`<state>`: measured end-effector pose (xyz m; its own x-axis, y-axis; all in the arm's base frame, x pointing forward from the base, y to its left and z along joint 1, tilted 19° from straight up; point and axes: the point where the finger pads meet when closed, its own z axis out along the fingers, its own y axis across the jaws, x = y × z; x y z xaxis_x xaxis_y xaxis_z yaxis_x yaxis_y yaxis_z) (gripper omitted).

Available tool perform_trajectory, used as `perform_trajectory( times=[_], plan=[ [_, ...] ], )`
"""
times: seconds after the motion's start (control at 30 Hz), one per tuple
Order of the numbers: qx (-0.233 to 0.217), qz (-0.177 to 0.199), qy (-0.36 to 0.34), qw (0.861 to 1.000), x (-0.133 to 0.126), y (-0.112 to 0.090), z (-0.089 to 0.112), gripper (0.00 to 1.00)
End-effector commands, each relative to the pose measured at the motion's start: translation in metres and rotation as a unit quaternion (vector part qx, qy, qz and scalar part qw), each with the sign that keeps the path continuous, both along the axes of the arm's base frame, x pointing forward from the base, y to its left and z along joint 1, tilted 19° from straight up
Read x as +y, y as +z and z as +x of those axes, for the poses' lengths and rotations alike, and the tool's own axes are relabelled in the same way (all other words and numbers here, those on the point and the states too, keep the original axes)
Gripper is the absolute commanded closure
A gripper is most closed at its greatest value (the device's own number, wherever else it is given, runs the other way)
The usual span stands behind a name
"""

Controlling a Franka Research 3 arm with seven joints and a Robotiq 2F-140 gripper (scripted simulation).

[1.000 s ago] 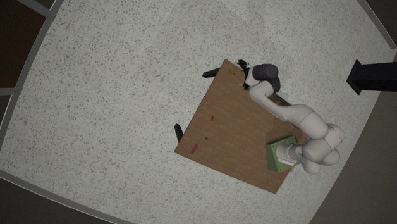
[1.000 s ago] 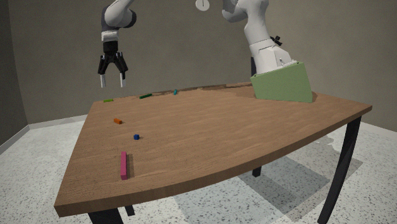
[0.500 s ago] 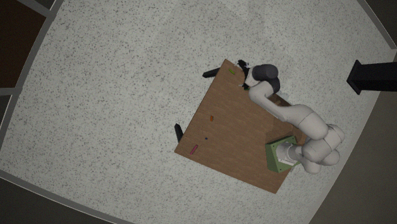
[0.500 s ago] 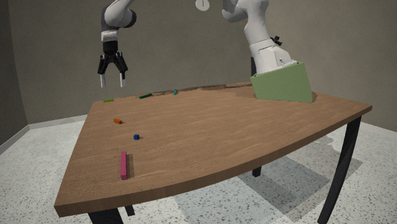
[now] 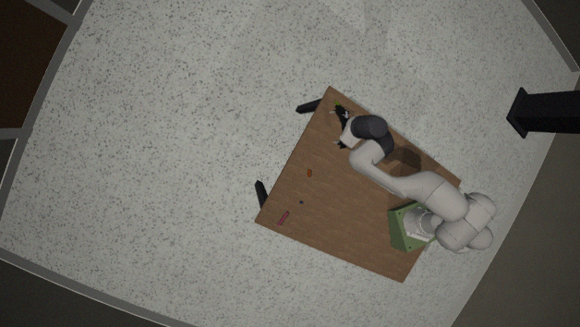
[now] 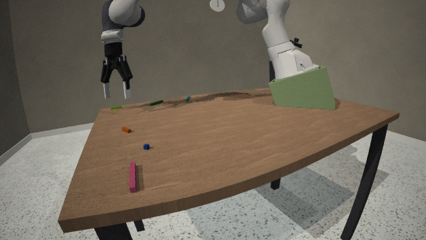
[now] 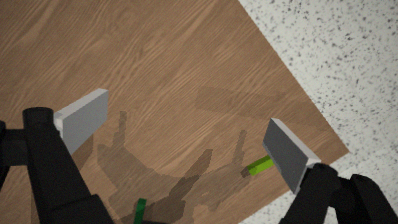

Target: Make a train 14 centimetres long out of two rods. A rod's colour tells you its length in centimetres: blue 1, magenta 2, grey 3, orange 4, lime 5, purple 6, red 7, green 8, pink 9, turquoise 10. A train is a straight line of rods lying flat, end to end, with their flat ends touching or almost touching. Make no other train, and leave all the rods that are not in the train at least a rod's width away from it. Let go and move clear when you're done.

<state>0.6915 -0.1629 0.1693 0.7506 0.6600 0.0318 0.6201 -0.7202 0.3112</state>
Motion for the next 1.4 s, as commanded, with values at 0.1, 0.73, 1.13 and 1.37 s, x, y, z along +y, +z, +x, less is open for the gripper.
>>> perform_trajectory(
  times=[0.1, 0.73, 1.13, 1.37],
  plan=[
    [-0.022, 0.018, -0.098, 0.995, 0.035, -0.009, 0.002, 0.0],
    [-0.047, 0.043, -0.202, 0.977, 0.136, -0.034, -0.004, 0.0],
    [-0.065, 0.059, -0.268, 0.959, 0.199, -0.05, -0.016, 0.0],
    [-0.076, 0.068, -0.306, 0.947, 0.235, -0.059, -0.025, 0.0]
  ],
)
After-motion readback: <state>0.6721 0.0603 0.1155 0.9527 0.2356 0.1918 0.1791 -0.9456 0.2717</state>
